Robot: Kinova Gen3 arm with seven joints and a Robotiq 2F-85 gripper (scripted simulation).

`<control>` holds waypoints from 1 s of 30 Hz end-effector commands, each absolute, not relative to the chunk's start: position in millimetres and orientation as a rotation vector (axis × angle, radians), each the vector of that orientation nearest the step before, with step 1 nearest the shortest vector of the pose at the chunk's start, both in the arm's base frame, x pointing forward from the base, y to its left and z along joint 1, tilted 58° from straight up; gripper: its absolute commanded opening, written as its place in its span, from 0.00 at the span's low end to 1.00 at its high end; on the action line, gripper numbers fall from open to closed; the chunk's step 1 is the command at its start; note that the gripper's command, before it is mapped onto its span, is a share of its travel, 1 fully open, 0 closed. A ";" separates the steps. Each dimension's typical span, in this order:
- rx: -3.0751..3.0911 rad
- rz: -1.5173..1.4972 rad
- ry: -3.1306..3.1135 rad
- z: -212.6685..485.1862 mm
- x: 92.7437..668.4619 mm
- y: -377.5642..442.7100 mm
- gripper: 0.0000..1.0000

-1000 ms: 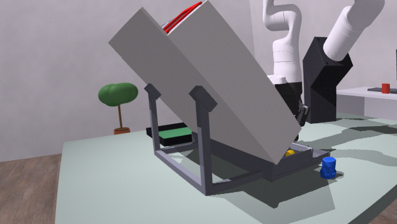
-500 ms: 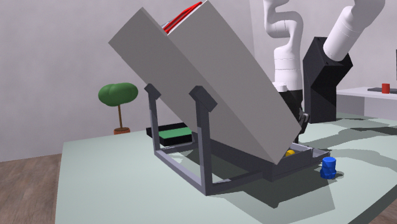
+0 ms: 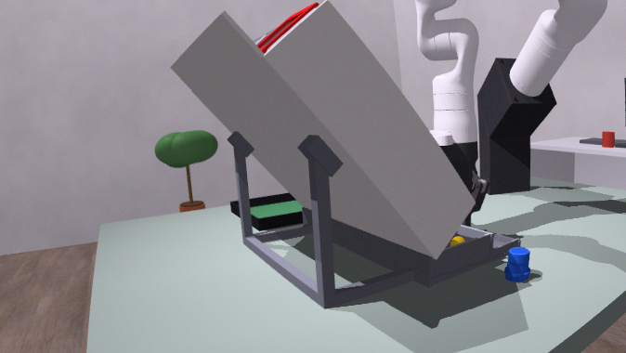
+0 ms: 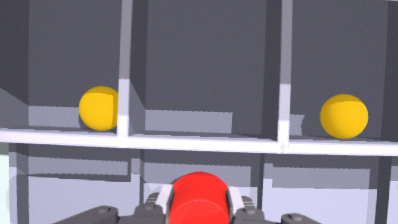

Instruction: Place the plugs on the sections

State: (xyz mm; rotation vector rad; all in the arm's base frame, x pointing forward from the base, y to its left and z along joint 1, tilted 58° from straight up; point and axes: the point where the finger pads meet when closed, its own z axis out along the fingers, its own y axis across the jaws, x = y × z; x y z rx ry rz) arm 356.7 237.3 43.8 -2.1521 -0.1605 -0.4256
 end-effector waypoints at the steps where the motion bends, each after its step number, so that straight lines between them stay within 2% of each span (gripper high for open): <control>1: -2.153 -0.426 -0.160 43.4 357.1 237.2 0.00; 5: -2.153 -0.426 -0.160 43.4 357.1 237.2 0.00; 6: -2.153 -0.426 -0.160 43.8 356.9 236.9 0.42; 30: -2.153 -0.427 -0.160 43.8 356.9 236.9 0.42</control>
